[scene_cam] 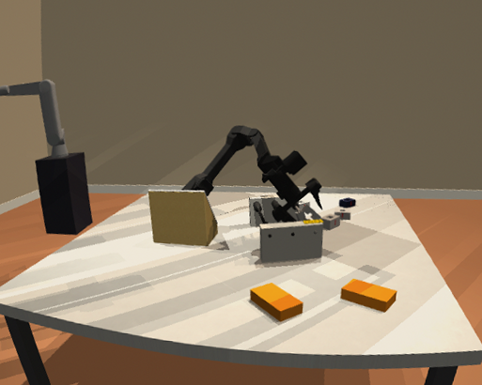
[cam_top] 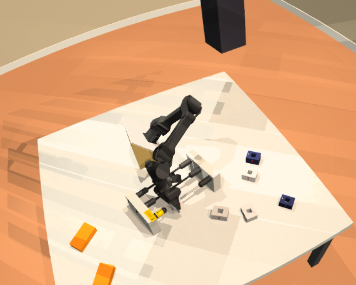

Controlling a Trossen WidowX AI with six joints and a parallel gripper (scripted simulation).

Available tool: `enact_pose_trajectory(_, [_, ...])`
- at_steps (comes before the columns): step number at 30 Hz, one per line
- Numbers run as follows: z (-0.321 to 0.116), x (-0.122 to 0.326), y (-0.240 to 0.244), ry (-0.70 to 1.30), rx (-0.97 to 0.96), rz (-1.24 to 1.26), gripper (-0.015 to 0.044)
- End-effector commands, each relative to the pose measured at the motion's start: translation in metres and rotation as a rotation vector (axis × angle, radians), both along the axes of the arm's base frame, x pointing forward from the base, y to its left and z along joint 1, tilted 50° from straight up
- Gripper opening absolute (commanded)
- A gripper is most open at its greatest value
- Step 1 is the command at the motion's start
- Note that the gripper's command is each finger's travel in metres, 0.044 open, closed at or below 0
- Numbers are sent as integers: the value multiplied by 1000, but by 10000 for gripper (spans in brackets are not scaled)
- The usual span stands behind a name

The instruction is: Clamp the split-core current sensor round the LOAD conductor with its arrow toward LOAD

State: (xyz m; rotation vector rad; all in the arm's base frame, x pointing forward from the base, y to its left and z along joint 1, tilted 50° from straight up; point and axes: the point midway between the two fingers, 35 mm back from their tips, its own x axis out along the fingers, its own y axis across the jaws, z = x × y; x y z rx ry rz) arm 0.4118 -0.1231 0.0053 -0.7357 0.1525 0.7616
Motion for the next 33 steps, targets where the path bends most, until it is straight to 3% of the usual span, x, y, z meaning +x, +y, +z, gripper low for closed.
enact_pose_trajectory(1, [2,12,14,-21,-25,40,440])
enact_pose_trajectory(6, [2,12,14,-21,-25,40,440])
enact_pose_trajectory(33, [0,0,0,0,0,0,260])
